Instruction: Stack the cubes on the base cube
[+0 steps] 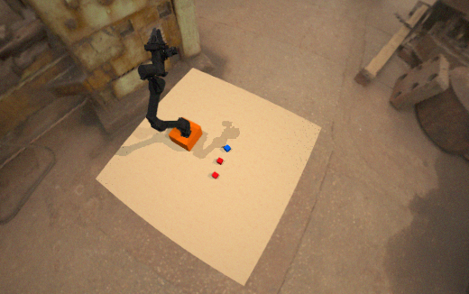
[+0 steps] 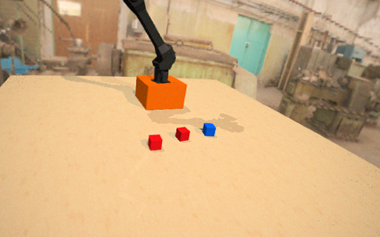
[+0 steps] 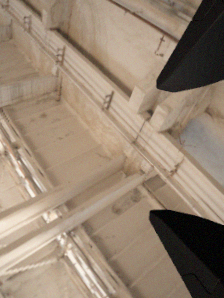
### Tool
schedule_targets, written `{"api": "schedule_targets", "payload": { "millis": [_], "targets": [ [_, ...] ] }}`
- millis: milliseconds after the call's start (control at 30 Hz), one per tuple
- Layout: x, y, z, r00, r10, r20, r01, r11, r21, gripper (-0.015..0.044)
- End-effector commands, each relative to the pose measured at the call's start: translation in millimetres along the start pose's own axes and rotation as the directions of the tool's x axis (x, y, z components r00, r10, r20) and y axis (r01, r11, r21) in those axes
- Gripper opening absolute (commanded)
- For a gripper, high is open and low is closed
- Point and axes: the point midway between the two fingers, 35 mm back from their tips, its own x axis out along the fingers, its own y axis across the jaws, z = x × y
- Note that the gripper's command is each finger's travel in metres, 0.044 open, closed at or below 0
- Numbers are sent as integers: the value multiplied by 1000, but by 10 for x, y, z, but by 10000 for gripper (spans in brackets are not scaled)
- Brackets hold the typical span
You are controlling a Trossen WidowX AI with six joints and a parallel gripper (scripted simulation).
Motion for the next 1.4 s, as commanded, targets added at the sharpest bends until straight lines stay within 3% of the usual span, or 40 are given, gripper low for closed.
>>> {"api": "schedule_targets", "payload": {
  "millis": [0, 200, 400, 800, 1067, 1367],
  "targets": [
    [91, -326, 398, 989, -75, 127, 99, 975, -196, 265],
    [99, -692, 1020, 937, -159, 312, 291, 849, -440, 265],
    [-41, -965, 1689, 841, -218, 495, 507, 633, -585, 265],
    [-749, -1228, 2993, 539, -266, 799, 836, 57, -545, 265],
    [-1499, -1218, 3711, 277, -261, 925, 878, -323, -354, 265],
    [-2534, -1082, 4271, -41, -242, 969, 739, -661, -134, 265]
  ]
}}
